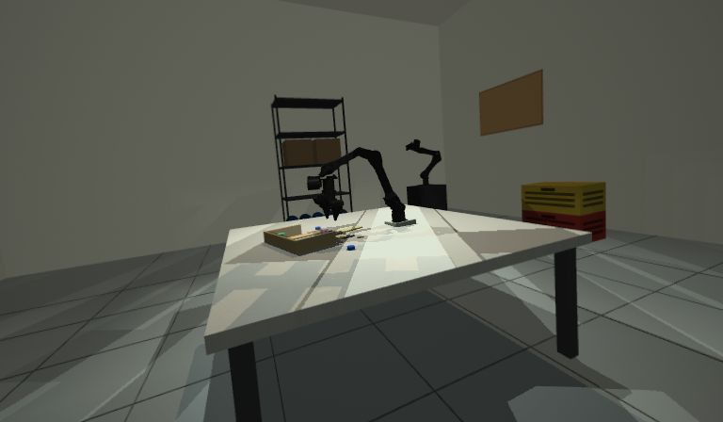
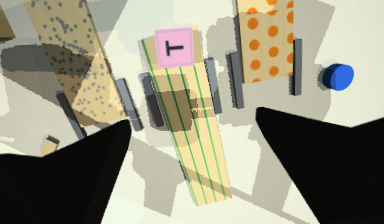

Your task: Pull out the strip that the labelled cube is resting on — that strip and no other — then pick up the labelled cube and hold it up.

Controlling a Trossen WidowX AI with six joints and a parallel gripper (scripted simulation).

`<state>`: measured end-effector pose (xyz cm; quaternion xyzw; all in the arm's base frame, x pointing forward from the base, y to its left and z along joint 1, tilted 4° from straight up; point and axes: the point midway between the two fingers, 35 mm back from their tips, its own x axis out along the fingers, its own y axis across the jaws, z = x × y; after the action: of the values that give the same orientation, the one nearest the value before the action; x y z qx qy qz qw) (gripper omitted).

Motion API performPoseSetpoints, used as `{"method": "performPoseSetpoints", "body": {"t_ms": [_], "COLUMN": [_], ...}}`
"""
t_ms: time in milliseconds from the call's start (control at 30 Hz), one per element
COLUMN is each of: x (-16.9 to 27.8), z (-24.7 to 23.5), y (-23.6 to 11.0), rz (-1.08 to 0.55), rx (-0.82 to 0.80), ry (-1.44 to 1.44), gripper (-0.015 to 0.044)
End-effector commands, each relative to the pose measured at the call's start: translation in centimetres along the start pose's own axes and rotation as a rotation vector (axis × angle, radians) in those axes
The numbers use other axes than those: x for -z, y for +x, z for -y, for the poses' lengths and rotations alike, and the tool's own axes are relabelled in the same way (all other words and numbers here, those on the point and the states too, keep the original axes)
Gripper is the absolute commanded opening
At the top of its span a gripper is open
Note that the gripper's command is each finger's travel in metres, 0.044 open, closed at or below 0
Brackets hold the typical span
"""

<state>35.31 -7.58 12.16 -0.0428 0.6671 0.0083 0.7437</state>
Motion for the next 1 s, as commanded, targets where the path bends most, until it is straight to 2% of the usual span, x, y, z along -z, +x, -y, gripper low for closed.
{"method": "performPoseSetpoints", "body": {"t_ms": [0,333,567,967], "x": [-1.5,-4.8,-4.9,-4.9], "z": [-0.3,-0.9,-0.9,-0.9], "y": [0.2,0.6,1.4,3.4], "rz": [-0.012,-0.009,-0.009,-0.009], "rx": [0.000,-0.001,-0.001,-0.001], "ry": [0.004,0.005,0.005,0.005], "gripper": [0.0440,0.0440,0.0256,0.0250]}}
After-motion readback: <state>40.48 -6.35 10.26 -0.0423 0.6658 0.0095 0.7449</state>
